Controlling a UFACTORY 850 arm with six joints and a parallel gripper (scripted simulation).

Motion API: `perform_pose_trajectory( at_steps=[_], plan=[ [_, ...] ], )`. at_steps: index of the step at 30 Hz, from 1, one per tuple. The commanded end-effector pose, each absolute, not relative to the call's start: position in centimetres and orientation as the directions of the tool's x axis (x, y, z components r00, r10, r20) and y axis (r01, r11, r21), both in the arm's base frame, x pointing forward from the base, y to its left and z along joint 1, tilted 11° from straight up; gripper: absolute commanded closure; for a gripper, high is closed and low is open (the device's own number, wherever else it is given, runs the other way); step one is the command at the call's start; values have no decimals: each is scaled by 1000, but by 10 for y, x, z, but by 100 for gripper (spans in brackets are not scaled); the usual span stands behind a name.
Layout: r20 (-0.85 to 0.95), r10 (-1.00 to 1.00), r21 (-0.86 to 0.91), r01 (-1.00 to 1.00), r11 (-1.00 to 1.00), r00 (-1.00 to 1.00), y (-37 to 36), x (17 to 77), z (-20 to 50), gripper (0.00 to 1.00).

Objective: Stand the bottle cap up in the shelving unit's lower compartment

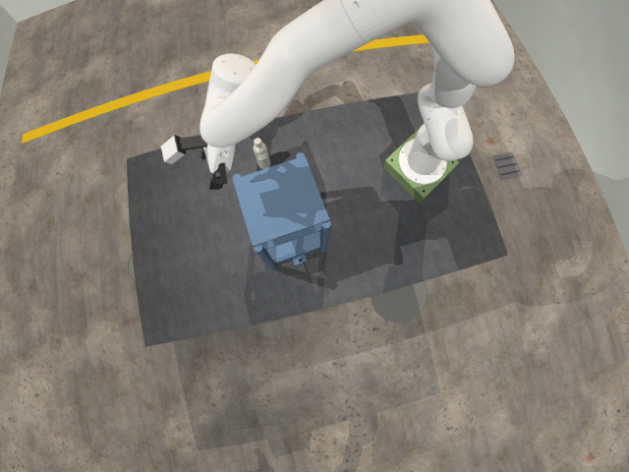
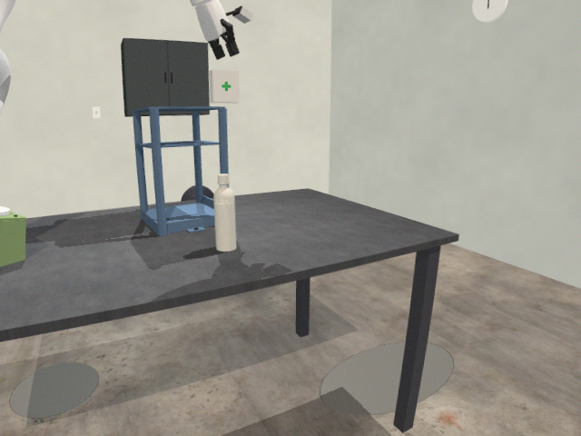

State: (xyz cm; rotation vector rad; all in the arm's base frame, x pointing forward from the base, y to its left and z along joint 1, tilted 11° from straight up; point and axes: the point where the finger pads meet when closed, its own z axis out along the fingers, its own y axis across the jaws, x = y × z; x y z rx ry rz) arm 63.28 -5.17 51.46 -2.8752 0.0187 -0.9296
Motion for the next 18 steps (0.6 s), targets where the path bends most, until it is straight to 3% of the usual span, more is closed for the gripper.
perform_pose_trajectory(
  at_steps=[1, 18],
  plan=[
    [503, -47, -72, -12, -997, 863, -114, 637, 477, 0],
    [240, -31, -51, -20, -999, 970, -262, 559, 316, 0]
  ],
)
